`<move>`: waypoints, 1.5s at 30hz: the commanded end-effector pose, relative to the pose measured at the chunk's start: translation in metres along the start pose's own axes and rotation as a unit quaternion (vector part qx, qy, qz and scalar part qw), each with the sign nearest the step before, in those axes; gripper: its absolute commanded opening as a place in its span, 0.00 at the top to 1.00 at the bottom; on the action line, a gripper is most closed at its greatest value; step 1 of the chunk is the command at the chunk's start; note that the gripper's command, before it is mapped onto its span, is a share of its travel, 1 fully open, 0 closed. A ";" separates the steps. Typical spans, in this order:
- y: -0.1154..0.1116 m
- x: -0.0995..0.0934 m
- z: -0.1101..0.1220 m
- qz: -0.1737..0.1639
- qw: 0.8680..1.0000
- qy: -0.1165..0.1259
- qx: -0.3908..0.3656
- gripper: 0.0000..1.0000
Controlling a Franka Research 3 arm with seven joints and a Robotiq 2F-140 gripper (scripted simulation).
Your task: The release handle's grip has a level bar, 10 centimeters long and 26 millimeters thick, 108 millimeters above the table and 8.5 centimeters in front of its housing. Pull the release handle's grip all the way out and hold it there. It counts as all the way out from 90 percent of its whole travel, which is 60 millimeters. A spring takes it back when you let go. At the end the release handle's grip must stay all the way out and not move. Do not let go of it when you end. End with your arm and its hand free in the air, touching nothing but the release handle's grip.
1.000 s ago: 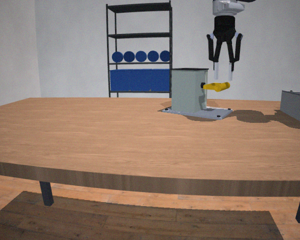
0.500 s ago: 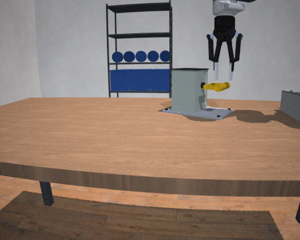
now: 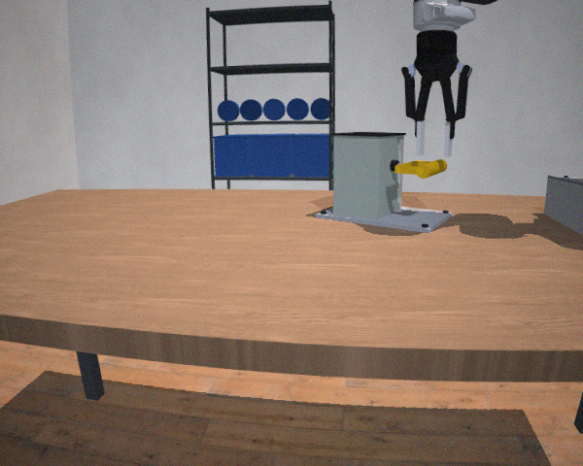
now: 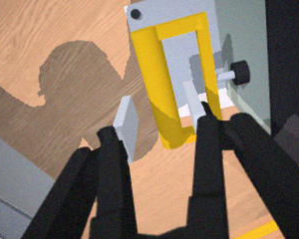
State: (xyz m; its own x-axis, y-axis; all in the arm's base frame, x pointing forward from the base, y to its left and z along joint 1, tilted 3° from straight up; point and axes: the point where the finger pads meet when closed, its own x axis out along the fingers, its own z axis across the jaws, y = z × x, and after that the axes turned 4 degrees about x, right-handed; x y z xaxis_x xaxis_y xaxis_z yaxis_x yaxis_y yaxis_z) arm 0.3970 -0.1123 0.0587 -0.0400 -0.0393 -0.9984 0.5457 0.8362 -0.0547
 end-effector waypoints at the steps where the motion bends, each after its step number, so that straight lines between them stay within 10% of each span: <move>1: -0.001 0.000 0.002 0.000 1.000 -0.001 -0.002 0.68; 45: -0.001 0.007 0.002 0.000 1.000 -0.001 -0.002 0.68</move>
State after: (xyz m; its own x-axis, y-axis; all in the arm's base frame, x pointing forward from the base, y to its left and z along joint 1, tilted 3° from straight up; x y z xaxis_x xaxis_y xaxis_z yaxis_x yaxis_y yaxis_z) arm 0.3967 -0.1123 0.0533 -0.0426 -0.0387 -0.9983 0.5450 0.8366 -0.0557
